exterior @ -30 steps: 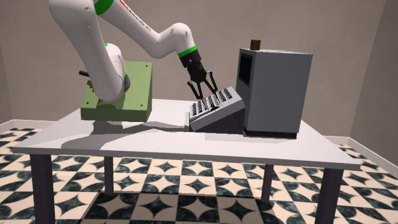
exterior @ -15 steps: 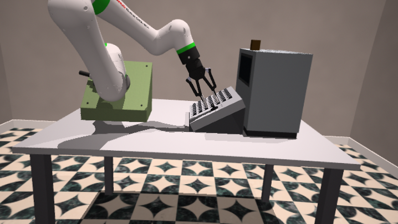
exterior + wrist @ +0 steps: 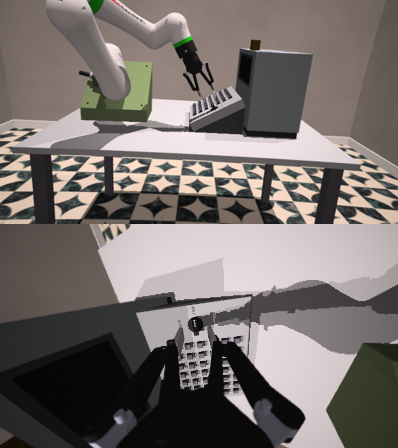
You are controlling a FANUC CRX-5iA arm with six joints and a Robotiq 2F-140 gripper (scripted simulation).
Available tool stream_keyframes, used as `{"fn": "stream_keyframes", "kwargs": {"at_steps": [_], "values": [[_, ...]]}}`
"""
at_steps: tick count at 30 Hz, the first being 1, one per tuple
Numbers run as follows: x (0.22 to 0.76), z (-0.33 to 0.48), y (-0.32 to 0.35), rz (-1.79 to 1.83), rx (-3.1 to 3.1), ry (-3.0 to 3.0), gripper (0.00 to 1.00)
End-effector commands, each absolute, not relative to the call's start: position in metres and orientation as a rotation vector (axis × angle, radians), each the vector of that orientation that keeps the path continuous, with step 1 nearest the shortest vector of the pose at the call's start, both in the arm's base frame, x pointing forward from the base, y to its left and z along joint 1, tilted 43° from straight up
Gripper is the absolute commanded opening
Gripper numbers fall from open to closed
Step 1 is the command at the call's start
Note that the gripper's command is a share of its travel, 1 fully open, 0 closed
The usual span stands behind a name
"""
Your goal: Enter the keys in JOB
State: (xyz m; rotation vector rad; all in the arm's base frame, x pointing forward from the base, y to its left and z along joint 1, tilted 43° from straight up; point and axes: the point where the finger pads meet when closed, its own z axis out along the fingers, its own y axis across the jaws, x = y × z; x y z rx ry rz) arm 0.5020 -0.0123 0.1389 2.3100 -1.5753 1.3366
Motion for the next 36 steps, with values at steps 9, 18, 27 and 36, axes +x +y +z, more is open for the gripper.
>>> {"fn": "stream_keyframes", "kwargs": {"at_steps": [9, 18, 27, 36], "values": [[0.4987, 0.1425, -0.0092, 1.337, 2.311, -1.575, 0.33], [0.4987, 0.1425, -0.0092, 1.337, 2.311, -1.575, 0.0], [0.4987, 0.1425, -0.0092, 1.337, 2.311, -1.575, 0.0], [0.4987, 0.1425, -0.0092, 1.337, 2.311, -1.575, 0.0]]}}
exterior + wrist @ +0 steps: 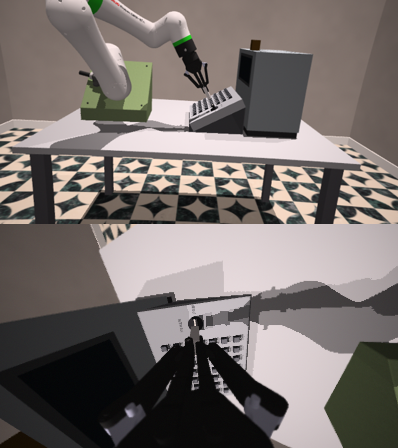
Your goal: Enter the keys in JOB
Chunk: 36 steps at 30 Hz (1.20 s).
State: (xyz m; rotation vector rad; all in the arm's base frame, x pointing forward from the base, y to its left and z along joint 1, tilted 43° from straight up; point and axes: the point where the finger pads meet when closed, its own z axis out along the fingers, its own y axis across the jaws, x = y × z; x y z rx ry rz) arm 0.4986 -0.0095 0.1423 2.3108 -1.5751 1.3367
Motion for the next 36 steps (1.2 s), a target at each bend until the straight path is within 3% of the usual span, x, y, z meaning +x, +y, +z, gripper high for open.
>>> {"fn": "stream_keyframes", "kwargs": {"at_steps": [1, 9, 28, 36], "values": [[0.499, 0.142, -0.009, 1.337, 2.311, -1.575, 0.0], [0.499, 0.14, -0.006, 1.337, 2.312, -1.573, 0.0], [0.503, 0.011, 0.132, 1.324, 2.338, -1.495, 0.0], [0.504, 0.007, 0.135, 1.324, 2.338, -1.493, 0.0]]}}
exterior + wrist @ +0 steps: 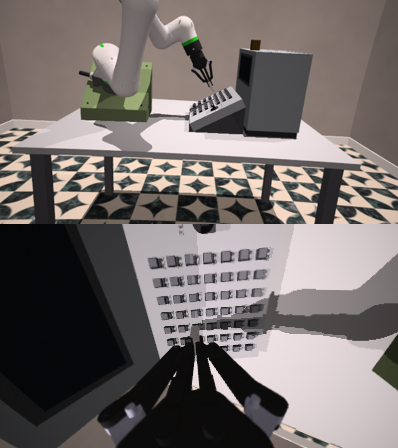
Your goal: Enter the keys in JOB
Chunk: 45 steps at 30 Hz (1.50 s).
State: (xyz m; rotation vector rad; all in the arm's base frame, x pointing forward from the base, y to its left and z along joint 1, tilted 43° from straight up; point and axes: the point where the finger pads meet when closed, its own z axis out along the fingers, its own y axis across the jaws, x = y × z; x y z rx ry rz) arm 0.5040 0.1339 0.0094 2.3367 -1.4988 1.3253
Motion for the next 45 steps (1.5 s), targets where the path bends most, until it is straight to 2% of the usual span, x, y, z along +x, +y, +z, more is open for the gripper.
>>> {"fn": "stream_keyframes", "kwargs": {"at_steps": [1, 45], "values": [[0.504, 0.007, 0.134, 1.324, 2.338, -1.493, 0.0], [0.517, -0.006, 0.125, 1.324, 2.338, -1.493, 0.0]]}}
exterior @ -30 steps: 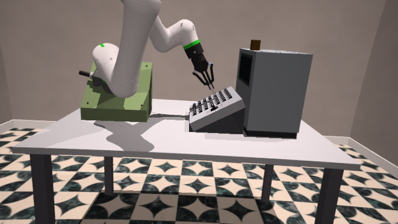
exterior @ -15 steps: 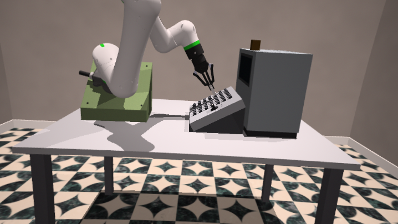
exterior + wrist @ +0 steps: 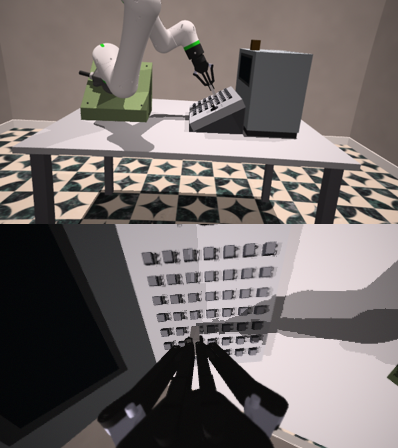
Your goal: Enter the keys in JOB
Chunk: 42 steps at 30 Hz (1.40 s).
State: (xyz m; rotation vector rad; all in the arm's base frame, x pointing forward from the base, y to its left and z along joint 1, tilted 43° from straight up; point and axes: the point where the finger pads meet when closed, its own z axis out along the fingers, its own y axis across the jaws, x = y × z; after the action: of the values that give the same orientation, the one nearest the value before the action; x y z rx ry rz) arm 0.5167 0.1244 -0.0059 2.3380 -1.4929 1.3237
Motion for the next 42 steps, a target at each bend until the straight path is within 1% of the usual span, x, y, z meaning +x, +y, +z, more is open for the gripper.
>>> {"fn": "stream_keyframes", "kwargs": {"at_steps": [1, 42], "values": [[0.517, -0.0061, 0.1245, 1.324, 2.338, -1.493, 0.0], [0.5255, -0.0147, 0.1181, 1.324, 2.338, -1.493, 0.0]]}}
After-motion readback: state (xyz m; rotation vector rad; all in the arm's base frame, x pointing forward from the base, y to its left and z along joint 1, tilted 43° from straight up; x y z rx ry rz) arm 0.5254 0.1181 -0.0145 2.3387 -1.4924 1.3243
